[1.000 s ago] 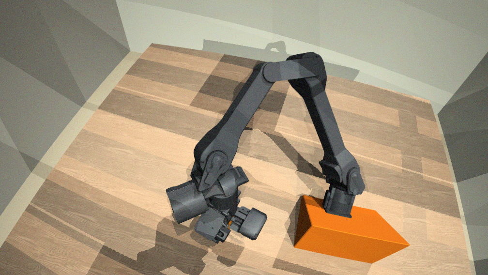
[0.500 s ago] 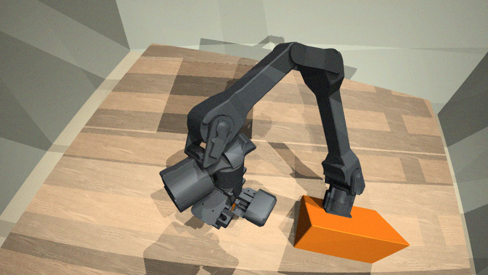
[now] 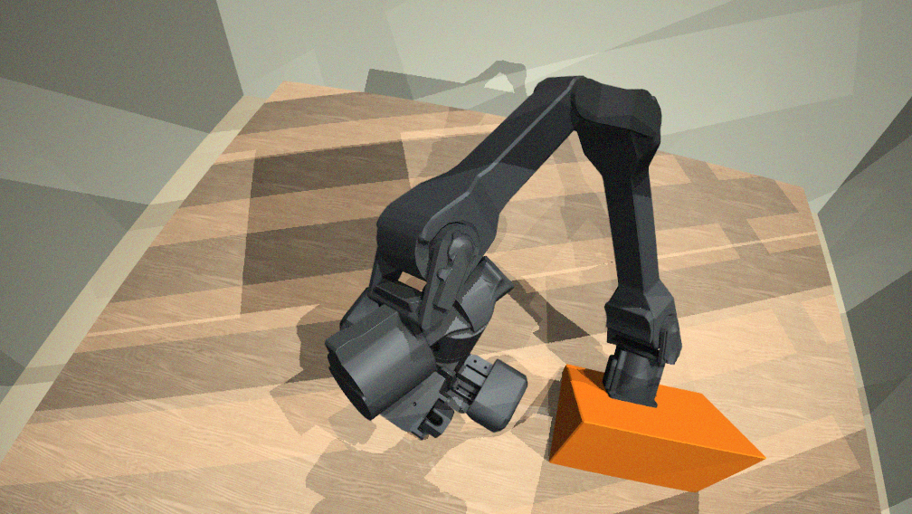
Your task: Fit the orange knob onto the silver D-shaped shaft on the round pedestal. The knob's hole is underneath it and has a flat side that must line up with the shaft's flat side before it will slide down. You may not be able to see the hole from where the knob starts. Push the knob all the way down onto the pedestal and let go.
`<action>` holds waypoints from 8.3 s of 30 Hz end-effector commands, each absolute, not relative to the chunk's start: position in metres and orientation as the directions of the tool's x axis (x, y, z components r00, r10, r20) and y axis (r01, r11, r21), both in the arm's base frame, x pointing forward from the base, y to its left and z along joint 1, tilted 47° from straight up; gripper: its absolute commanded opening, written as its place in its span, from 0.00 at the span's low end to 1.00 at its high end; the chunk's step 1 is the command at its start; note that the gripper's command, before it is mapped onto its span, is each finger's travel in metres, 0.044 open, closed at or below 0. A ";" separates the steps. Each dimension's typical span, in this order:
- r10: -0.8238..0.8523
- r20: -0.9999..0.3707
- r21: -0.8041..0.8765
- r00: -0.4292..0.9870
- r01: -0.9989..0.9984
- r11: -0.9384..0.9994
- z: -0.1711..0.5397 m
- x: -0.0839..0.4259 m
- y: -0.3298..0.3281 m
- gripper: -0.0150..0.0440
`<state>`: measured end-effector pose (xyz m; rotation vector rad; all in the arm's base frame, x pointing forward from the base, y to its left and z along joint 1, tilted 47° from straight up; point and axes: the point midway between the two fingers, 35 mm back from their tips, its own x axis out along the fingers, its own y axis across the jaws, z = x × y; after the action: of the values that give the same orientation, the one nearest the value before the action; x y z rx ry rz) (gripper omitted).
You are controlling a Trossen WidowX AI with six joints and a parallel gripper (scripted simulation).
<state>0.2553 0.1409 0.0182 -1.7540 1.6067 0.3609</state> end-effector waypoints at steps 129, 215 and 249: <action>-0.728 -0.685 -0.216 0.039 -0.964 0.152 -0.010 0.272 0.140 0.25; -0.725 -0.689 -0.208 0.021 -0.963 0.170 -0.070 0.284 0.088 1.00; -0.727 -0.686 -0.209 0.021 -0.963 0.169 -0.104 0.284 0.051 0.96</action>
<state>0.2843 0.0538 -0.1023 -1.6054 1.7554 0.4344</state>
